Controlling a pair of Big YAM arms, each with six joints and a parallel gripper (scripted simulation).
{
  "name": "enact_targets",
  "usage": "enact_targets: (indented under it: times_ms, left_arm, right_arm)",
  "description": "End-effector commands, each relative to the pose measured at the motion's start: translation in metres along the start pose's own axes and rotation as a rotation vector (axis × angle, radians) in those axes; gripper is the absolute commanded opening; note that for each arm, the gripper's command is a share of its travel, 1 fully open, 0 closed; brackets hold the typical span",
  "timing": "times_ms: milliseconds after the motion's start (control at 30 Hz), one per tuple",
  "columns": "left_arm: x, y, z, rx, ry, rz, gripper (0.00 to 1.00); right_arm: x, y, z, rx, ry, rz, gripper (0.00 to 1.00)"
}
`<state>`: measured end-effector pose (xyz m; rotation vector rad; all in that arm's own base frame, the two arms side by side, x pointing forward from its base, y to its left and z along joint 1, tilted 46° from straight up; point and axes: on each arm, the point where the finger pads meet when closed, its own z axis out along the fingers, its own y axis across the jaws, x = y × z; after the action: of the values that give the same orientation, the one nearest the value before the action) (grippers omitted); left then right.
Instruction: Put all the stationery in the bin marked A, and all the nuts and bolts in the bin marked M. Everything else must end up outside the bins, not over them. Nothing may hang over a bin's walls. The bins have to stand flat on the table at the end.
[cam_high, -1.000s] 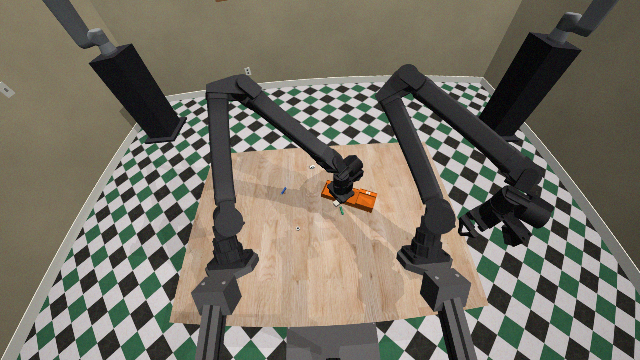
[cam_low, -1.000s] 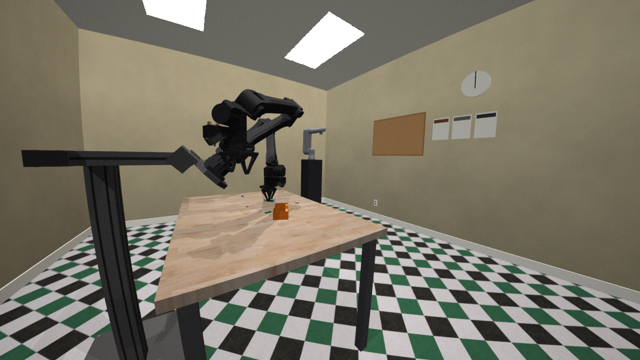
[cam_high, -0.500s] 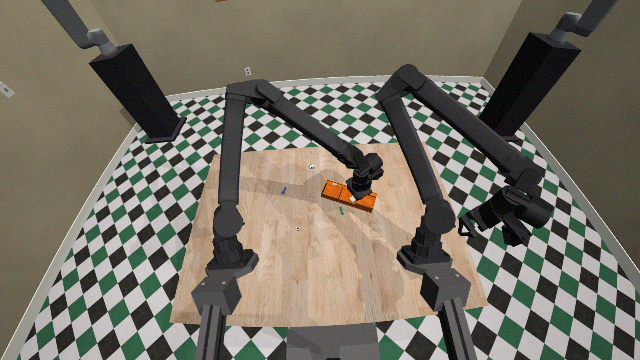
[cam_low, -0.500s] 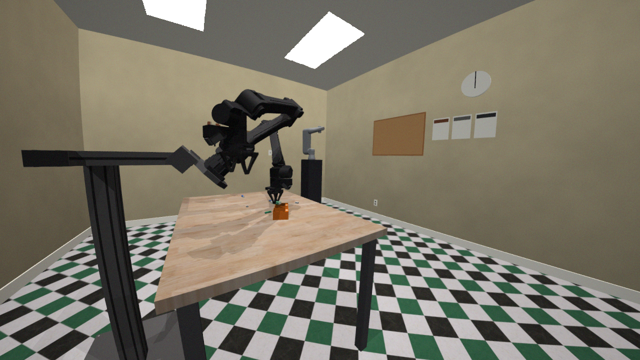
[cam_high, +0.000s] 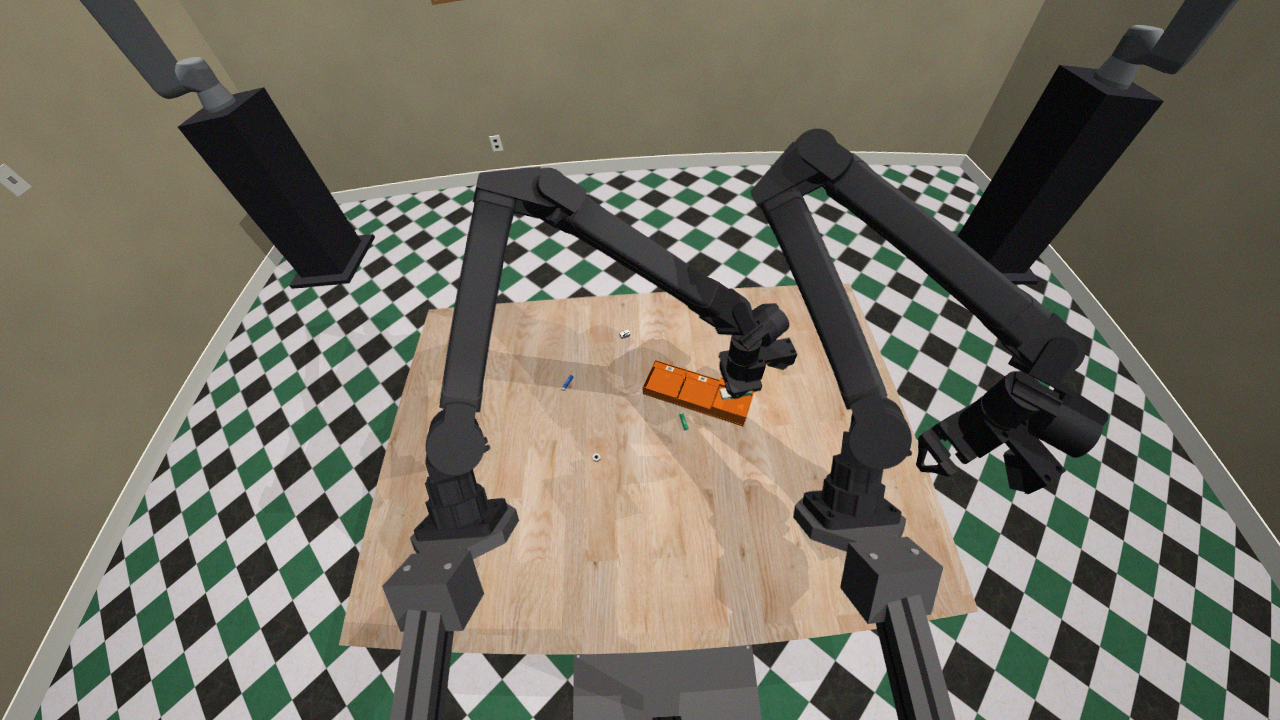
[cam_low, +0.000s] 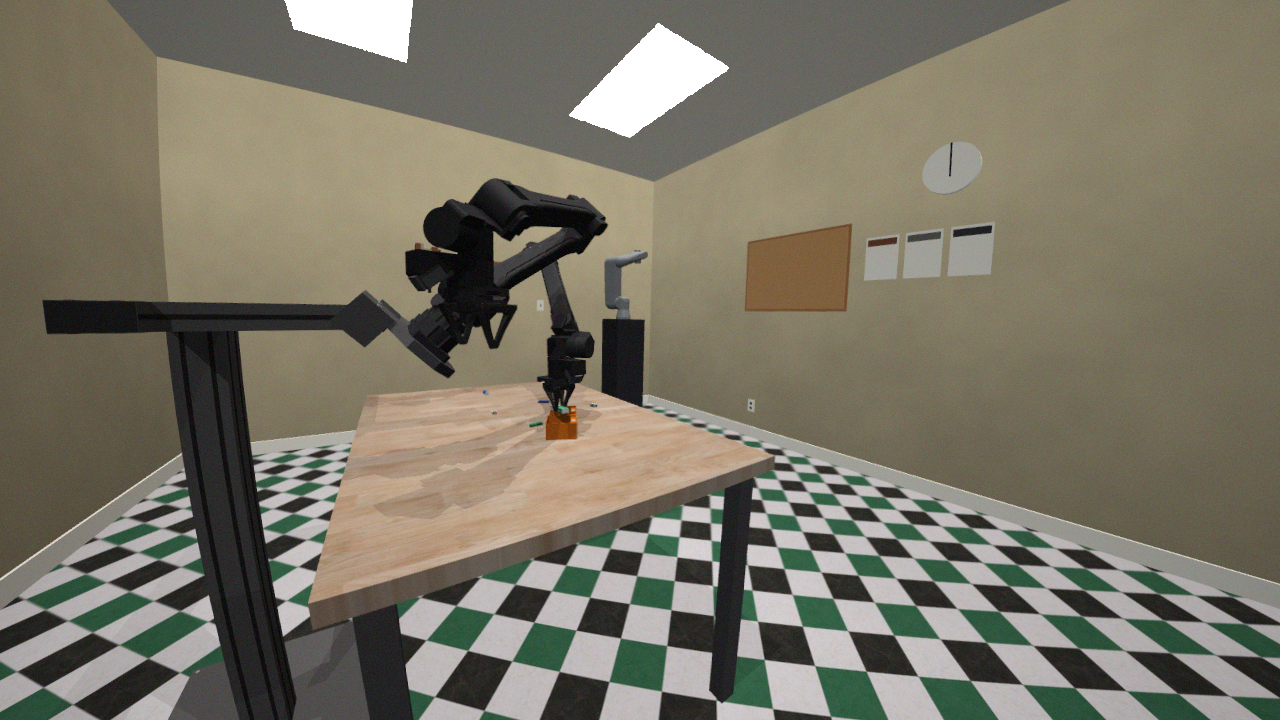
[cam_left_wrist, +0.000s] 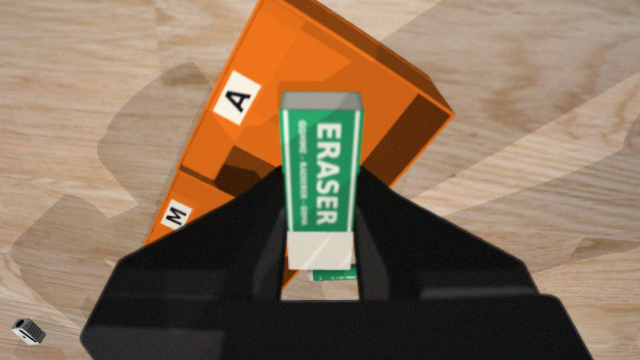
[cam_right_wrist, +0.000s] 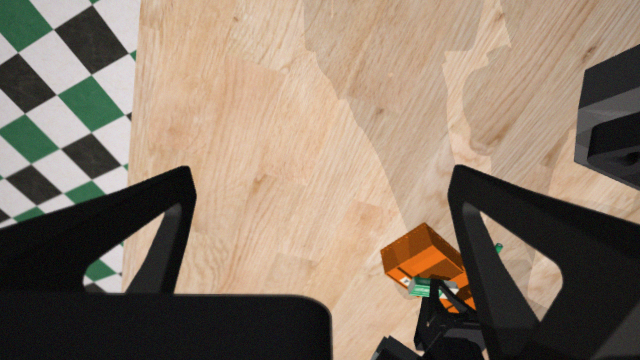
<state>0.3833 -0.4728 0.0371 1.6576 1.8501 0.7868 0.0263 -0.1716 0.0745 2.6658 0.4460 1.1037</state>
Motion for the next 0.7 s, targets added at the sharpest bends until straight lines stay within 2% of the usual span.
enact_targets:
  times_ms: [0, 267, 333, 533, 667]
  left_arm:
    - [-0.0059, 0.0, 0.0028, 0.002, 0.001, 0.155, 0.18]
    - [-0.0009, 0.0011, 0.0066, 0.006, 0.011, 0.357, 0.18]
    - [-0.0009, 0.0011, 0.0066, 0.006, 0.011, 0.357, 0.18]
    - [0.0014, 0.0021, 0.0091, 0.018, 0.037, 0.55, 0.18]
    - [0.0003, 0.002, 0.0097, 0.019, 0.036, 0.549, 0.18]
  right_arm:
    - [-0.0052, 0.0117, -0.0116, -0.016, -0.015, 0.01, 1.0]
    - [-0.0052, 0.0117, -0.0116, -0.016, -0.015, 0.01, 1.0]
    - [-0.0052, 0.0117, -0.0116, -0.016, -0.015, 0.01, 1.0]
    - [-0.0052, 0.0117, -0.0116, -0.016, -0.015, 0.01, 1.0]
    - [-0.0052, 0.0117, -0.0116, -0.016, -0.015, 0.01, 1.0]
